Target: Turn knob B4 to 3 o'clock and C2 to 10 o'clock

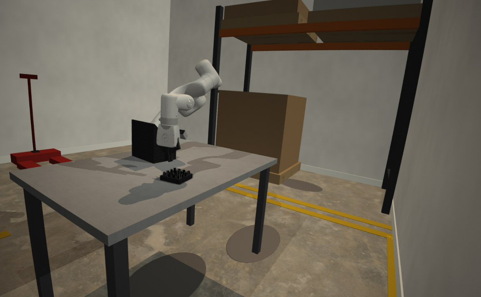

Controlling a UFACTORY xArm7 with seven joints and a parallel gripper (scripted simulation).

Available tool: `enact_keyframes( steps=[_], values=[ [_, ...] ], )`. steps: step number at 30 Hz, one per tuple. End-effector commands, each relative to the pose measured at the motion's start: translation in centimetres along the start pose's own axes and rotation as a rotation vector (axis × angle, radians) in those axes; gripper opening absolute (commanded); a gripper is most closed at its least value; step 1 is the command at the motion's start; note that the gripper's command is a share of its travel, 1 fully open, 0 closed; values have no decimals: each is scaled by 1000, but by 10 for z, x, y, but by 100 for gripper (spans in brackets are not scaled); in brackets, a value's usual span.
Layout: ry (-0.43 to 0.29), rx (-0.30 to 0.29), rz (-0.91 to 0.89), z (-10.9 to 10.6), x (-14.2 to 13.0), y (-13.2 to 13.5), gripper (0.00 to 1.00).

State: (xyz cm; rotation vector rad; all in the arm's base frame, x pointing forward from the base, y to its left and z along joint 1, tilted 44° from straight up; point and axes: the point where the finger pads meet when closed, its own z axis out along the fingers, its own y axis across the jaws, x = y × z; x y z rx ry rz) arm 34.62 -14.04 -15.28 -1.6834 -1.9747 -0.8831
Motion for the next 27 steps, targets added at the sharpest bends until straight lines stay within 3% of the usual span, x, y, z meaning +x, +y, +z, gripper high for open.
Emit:
enact_keyframes(
  steps=[1, 27],
  values=[
    [-4, -2, 0, -2, -2, 0, 19],
    [-4, -2, 0, 2, -2, 0, 19]
  ],
)
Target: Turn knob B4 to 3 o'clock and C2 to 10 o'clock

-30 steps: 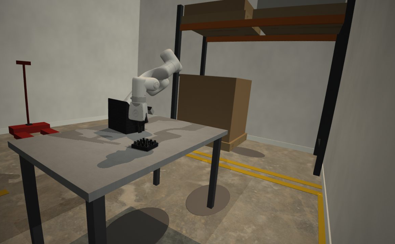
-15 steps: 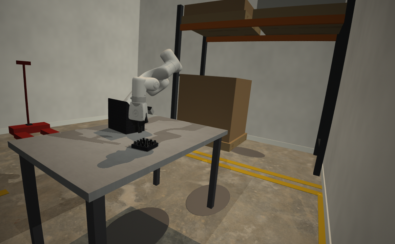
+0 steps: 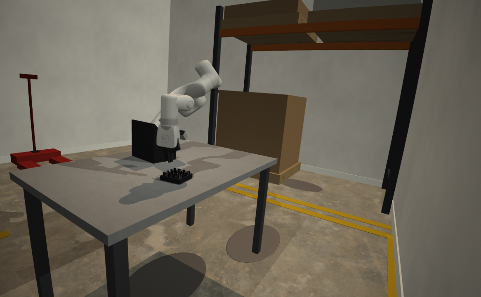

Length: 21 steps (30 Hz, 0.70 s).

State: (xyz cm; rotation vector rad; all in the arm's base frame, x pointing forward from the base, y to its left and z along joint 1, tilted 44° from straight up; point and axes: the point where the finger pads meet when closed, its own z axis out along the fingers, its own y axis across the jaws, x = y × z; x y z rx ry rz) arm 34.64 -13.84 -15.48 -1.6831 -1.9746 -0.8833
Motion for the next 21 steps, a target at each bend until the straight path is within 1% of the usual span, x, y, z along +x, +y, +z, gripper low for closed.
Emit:
enact_keyframes(
  steps=[1, 21],
  values=[
    [-5, -2, 0, 0, -2, 0, 19],
    [-5, -2, 0, 22, -2, 0, 19]
  ],
)
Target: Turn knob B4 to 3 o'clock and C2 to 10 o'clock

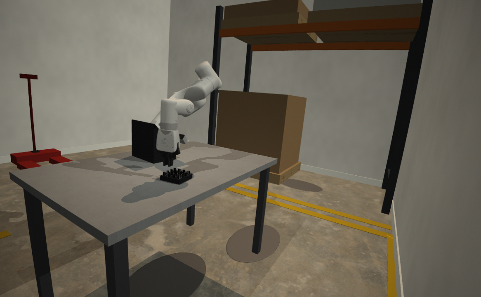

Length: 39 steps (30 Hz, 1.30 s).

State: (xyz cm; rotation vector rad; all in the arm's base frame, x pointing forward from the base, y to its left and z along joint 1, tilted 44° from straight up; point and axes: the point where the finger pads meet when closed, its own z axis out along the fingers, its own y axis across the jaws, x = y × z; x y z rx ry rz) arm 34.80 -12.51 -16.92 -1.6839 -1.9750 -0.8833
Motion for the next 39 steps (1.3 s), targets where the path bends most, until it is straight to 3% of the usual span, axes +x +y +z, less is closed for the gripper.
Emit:
enact_keyframes(
  steps=[1, 18, 39],
  values=[
    [-4, -2, 0, 4, -1, 0, 19],
    [-4, -2, 0, 18, -1, 0, 19],
    [-4, -2, 0, 20, -1, 0, 19]
  ],
)
